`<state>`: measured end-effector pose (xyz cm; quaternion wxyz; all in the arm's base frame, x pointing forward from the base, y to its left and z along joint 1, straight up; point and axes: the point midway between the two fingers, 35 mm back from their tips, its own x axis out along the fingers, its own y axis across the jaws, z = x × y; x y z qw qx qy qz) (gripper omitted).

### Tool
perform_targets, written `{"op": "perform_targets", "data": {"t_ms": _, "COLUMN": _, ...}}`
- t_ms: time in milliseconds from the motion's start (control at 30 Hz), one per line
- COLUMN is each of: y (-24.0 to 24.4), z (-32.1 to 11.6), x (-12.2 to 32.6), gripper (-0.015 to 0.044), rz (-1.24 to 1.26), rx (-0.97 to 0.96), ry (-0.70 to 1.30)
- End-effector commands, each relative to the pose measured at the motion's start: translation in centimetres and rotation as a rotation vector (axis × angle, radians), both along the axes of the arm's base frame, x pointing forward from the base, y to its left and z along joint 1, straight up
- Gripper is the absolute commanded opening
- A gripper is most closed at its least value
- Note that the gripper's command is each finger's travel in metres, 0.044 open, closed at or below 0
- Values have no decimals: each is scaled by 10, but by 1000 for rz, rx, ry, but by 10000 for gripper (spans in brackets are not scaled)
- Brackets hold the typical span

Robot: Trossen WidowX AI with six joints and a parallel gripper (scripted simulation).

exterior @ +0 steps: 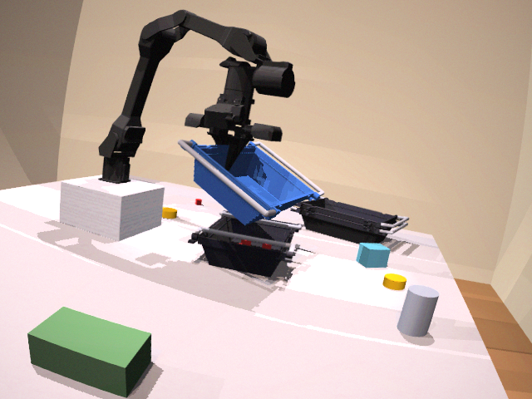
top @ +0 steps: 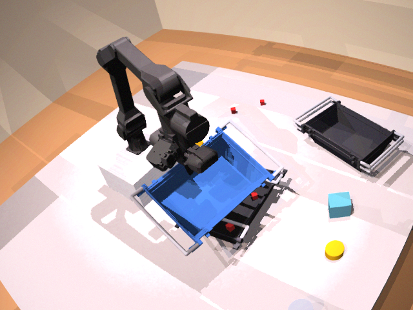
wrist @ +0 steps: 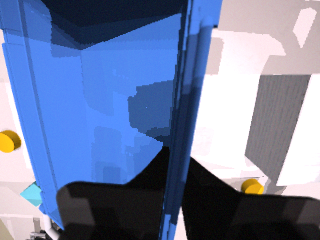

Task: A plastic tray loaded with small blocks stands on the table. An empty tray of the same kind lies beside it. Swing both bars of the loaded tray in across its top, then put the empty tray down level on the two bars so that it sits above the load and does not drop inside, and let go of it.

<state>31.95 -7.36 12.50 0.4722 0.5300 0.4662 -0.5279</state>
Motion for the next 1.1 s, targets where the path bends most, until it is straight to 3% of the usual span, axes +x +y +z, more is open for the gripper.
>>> {"op": "perform_targets", "data": {"t_ms": 0, "y": 16, "z": 5, "x": 6, "gripper": 0, "rz": 66, "rx": -4, "ry": -22}}
{"op": "perform_targets", "data": {"t_ms": 433, "y": 65, "z": 5, "x": 11, "gripper": 0, "rz": 241, "rx": -3, "ry": -21}}
{"op": "perform_targets", "data": {"t_ms": 1067, "y": 65, "z": 5, "x": 11, "gripper": 0, "rz": 244, "rx": -3, "ry": -21}}
